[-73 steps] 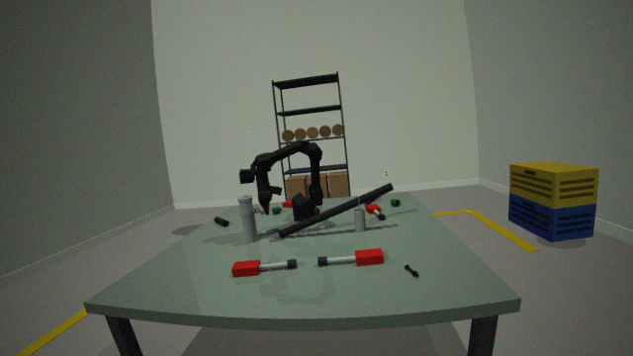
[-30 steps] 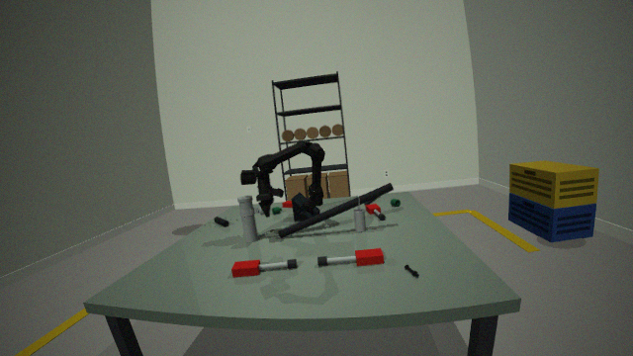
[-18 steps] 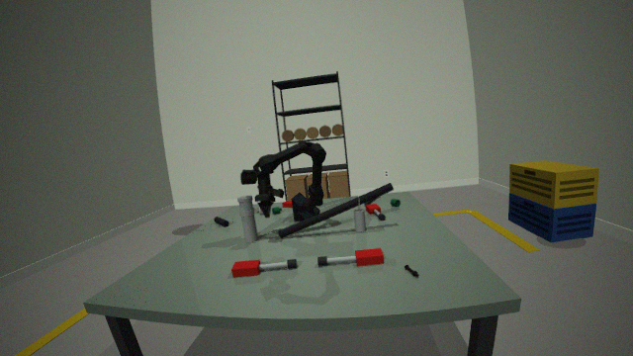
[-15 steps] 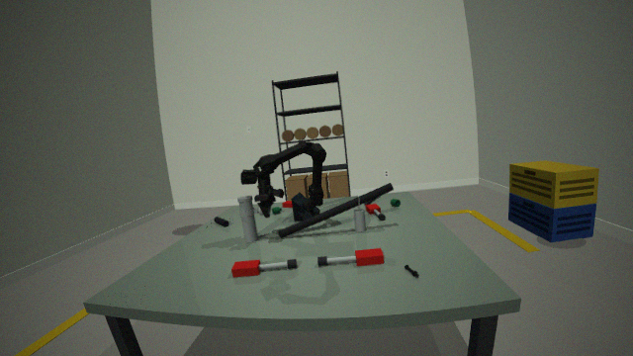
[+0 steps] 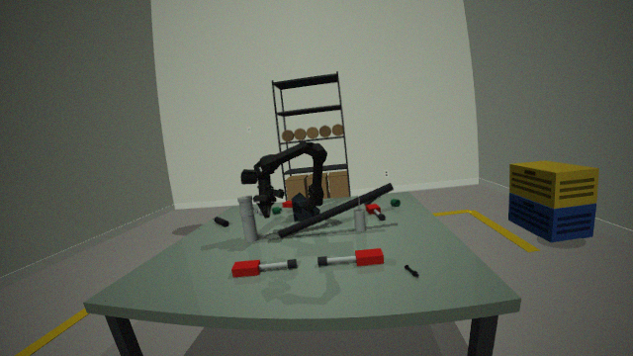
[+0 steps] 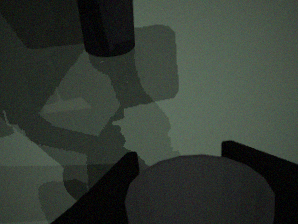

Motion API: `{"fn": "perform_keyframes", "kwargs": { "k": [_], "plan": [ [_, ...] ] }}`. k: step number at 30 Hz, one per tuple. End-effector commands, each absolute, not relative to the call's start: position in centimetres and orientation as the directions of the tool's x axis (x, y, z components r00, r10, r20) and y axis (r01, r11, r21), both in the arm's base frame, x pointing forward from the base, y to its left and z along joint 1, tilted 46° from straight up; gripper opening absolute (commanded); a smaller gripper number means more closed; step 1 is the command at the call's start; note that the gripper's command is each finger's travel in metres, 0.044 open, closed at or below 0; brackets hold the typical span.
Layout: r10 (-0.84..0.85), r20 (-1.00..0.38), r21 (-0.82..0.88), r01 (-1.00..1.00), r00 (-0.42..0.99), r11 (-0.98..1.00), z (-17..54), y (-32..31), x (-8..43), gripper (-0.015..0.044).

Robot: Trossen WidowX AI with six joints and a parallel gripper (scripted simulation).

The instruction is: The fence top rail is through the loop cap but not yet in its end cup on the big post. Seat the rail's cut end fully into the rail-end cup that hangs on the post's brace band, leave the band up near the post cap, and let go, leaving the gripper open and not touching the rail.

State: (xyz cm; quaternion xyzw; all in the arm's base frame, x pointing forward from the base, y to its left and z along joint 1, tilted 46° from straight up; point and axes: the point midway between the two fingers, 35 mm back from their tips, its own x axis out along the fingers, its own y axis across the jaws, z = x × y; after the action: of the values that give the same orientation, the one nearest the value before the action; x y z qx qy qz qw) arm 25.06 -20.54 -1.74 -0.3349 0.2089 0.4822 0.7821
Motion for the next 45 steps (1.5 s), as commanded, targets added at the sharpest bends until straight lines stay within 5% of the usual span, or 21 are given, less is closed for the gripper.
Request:
{"fn": "perform_keyframes", "kwargs": {
  "k": [1,17,34,45],
  "plan": [
    [0.619,-0.645,-0.332,-0.894,0.448,0.301,-1.7,-20.5,24.9,0.0],
    [0.618,-0.646,-0.336,-0.894,0.448,0.297,-1.7,-20.5,24.9,0.0],
    [0.618,-0.646,-0.331,-0.894,0.447,0.302,1.2,-20.5,24.5,0.044],
    [0.611,-0.635,-0.241,-0.873,0.472,0.425,4.7,-20.4,24.0,0.044]
  ]
}}
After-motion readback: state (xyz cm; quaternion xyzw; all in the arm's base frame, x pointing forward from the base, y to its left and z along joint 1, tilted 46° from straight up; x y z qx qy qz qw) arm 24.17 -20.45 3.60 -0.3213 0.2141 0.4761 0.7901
